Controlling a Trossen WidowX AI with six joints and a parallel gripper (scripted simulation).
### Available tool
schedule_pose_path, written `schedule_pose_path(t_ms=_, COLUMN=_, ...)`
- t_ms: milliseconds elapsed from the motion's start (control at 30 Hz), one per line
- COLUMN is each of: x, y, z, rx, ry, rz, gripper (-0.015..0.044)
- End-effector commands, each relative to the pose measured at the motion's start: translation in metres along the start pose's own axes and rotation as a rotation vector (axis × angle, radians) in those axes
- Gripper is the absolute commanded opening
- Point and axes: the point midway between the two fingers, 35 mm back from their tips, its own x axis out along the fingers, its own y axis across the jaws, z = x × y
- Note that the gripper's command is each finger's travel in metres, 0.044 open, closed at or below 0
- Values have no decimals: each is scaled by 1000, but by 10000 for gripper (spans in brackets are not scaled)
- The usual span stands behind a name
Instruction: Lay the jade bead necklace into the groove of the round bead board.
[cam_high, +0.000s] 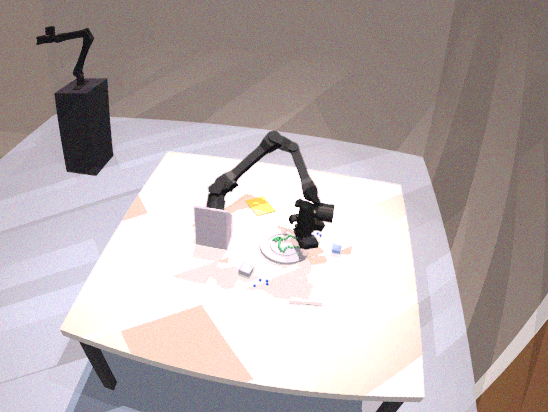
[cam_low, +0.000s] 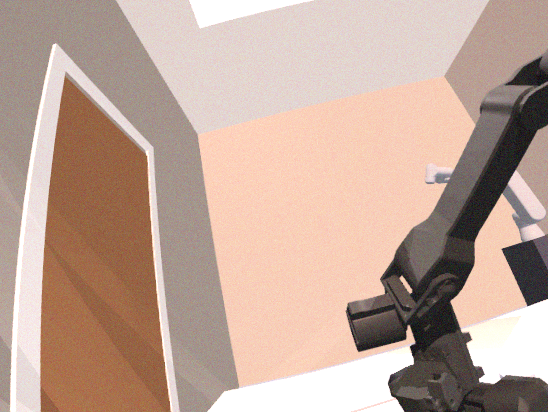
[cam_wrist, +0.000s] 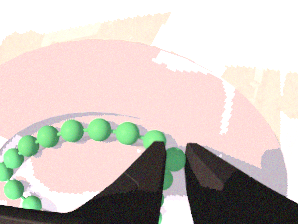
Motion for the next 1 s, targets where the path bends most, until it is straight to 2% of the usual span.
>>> schedule_pose_path(t_ms=0, x=0, y=0, z=0, rx=0, ry=0, rz=0, gripper=79)
schedule_pose_path(t_ms=467, x=-2, y=0, z=-1, rx=9, ry=2, rz=2, gripper=440)
schedule_pose_path(t_ms=967, x=-5, y=0, z=-1, rx=4, ry=1, rz=2, gripper=440)
